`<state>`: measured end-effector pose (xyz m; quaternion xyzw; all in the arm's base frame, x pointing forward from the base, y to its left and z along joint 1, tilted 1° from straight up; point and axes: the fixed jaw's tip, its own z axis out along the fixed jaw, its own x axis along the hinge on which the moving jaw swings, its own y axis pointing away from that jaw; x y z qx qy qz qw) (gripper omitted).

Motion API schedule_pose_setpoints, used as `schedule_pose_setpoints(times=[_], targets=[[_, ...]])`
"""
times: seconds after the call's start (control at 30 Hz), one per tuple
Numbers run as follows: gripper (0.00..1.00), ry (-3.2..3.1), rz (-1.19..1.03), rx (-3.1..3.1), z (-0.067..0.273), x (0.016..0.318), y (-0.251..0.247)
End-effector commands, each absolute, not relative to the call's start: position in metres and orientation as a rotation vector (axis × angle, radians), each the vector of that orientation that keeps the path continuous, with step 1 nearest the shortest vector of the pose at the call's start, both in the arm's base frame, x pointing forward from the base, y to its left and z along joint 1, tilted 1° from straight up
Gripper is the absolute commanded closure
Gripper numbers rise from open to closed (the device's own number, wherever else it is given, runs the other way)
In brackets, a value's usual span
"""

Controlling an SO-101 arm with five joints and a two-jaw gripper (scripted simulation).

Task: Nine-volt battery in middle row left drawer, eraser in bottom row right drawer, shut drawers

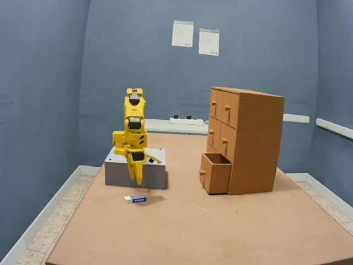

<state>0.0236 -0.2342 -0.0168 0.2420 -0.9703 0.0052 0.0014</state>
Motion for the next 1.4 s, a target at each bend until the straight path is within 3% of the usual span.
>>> schedule_pose_setpoints(times=[0.0, 1.37], targets=[[0.73, -3.045, 0.007, 0.769, -0.018, 0.023, -0.235], [0.73, -3.045, 0.007, 0.769, -0.033, 0.023, -0.235]])
